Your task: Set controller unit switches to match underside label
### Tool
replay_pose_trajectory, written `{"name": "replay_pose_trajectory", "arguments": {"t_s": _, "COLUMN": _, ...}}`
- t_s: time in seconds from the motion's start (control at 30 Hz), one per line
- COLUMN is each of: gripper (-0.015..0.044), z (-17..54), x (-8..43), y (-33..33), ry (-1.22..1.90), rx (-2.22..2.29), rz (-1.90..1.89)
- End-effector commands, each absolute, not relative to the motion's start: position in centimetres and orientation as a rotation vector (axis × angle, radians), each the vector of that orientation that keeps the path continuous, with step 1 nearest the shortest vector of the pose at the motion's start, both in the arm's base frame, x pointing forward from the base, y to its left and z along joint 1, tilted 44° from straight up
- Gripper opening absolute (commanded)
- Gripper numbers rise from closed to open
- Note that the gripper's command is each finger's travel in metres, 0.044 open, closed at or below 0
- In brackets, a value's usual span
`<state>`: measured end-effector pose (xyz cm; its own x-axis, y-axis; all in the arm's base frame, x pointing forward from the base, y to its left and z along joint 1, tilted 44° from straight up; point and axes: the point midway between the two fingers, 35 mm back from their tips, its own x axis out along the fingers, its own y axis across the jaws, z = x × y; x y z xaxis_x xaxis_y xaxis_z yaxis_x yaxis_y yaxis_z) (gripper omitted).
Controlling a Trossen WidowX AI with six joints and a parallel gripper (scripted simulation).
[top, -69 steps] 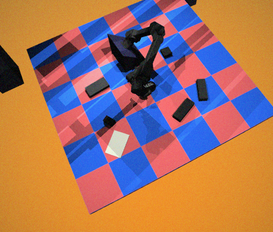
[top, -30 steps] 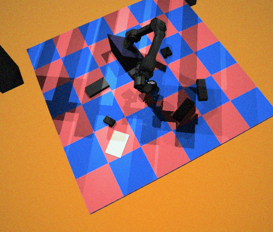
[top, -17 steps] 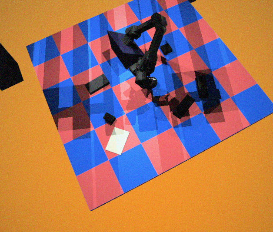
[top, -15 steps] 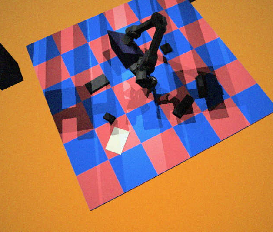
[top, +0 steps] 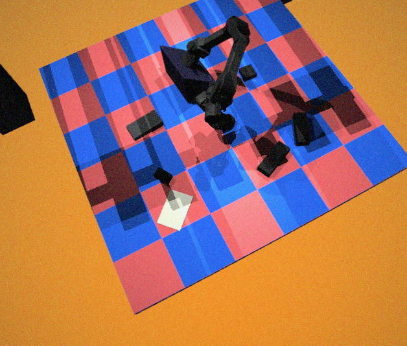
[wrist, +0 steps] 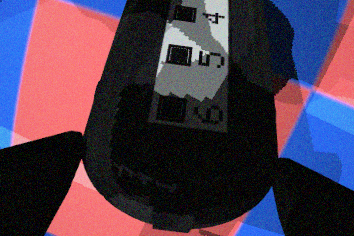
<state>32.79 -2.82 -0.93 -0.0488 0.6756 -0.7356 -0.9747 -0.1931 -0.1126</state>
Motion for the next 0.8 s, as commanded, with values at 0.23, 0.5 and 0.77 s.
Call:
{"name": "replay_pose_trajectory", "arguments": {"t_s": 0.23, "gripper": 0.0336, "z": 0.2, "x": 32.6, "y": -2.4, "ry": 0.500, "rx": -0.792, "rz": 1.599}}
{"name": "replay_pose_trajectory", "arguments": {"t_s": 0.5, "gripper": 0.0336, "z": 0.8, "x": 32.5, "y": -2.1, "ry": 0.500, "rx": -0.792, "rz": 1.599}}
{"name": "replay_pose_trajectory", "arguments": {"t_s": 0.77, "gripper": 0.0336, "z": 1.4, "x": 32.4, "y": -1.8, "ry": 0.500, "rx": -0.792, "rz": 1.599}}
